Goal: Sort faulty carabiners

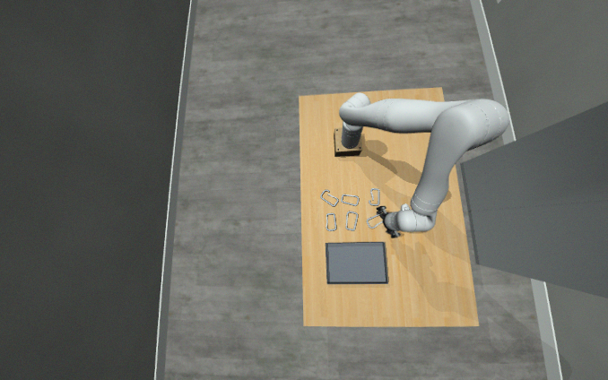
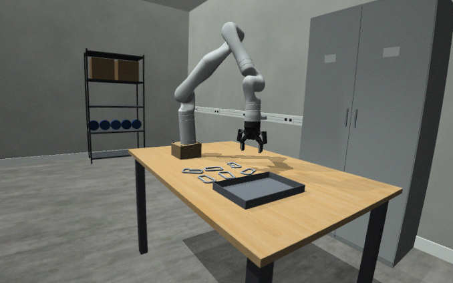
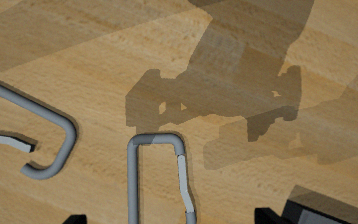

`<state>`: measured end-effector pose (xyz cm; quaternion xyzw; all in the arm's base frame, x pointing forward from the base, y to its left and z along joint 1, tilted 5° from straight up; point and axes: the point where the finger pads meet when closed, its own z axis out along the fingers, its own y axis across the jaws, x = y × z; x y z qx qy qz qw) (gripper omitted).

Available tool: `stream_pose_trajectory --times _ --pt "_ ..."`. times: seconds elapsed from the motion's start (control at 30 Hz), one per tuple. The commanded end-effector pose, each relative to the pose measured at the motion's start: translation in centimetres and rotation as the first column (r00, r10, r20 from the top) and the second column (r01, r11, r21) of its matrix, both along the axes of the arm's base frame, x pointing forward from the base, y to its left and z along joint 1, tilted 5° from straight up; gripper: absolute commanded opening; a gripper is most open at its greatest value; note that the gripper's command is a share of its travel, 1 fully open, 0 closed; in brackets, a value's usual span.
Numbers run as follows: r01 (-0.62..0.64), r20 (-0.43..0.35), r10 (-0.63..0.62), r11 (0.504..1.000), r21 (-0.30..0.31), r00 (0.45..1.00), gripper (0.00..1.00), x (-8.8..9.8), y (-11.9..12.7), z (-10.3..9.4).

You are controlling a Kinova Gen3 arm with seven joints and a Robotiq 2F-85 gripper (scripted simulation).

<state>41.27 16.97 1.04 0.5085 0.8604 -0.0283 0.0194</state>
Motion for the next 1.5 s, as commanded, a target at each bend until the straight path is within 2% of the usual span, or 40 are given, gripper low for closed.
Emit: stream_pose_trajectory --times 0.0,0.37,0.4,0.93,0.97,1.47 --pt "0.005 -0.013 -0.005 1.0 -0.009 1.0 1.0 -0.3 -0.6 -1.9" --pt "0.005 -0.013 -0.005 1.0 -0.009 1.0 1.0 -0.3 -0.6 -1.9" --pt "0.004 -0.011 -0.004 1.0 -0.007 1.0 1.0 -0.4 -1.0 -6.9" --pt "0.004 -0.011 -0.004 1.0 -0.007 1.0 1.0 -0.4 -1.0 -6.9" --pt "0.001 -0.007 -0.002 1.0 -0.004 1.0 1.0 -0.4 -1.1 -9.1" --pt "0.001 -0.007 -0.002 1.0 -0.004 1.0 1.0 -0.4 -1.1 -9.1"
